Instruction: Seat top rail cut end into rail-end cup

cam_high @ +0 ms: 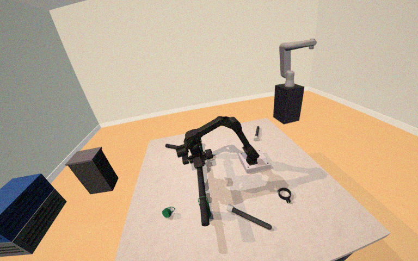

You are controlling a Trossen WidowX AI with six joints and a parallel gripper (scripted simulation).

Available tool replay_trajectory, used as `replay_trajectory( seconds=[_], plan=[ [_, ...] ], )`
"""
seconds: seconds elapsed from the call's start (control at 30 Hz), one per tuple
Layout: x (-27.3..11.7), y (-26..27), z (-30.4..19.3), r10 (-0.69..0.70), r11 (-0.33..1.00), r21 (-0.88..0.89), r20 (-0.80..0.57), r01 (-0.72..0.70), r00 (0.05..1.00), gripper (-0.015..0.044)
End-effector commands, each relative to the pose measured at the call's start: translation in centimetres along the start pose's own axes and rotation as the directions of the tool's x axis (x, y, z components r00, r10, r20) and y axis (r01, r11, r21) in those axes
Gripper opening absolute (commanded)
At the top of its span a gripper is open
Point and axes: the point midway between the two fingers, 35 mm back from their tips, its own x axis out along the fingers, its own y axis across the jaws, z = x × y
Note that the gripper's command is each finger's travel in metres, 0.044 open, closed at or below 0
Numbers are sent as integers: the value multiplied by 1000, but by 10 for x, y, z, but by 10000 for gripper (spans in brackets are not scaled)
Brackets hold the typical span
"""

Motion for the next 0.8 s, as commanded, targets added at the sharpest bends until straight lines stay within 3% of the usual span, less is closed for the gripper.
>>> replay_trajectory(
  seconds=[0.0,0.77],
  plan=[
    [-1,1,-7,-2,1000,4,-16,2,1000,0],
    [-1,0,-4,-1,1000,2,-8,1,1000,0]
  ],
)
